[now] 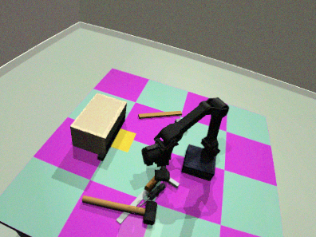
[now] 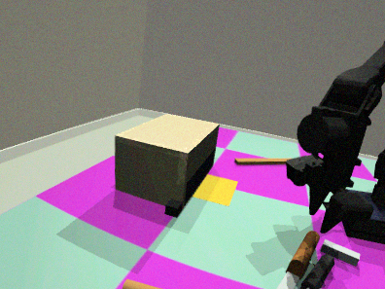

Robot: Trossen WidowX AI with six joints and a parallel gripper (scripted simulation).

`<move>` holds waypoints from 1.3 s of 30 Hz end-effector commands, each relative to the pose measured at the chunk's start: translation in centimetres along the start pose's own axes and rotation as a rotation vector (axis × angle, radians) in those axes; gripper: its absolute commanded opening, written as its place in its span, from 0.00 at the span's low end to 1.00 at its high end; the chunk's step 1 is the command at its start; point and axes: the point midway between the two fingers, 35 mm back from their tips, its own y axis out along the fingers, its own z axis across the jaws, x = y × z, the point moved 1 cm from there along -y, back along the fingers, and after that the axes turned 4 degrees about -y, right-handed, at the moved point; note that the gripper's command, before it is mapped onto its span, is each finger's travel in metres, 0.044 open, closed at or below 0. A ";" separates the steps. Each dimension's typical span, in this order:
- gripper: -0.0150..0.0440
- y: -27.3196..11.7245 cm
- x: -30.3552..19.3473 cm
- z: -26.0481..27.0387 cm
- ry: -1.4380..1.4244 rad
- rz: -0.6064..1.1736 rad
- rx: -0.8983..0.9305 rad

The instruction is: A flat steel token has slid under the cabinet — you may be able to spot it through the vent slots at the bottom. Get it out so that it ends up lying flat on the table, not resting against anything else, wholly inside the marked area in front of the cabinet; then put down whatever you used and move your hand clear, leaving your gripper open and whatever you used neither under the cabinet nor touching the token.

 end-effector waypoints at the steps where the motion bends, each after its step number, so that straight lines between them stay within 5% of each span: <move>1: 0.71 0.0 0.0 0.0 -0.042 0.003 0.000; 39: 0.71 0.0 0.0 0.0 -0.345 0.003 0.000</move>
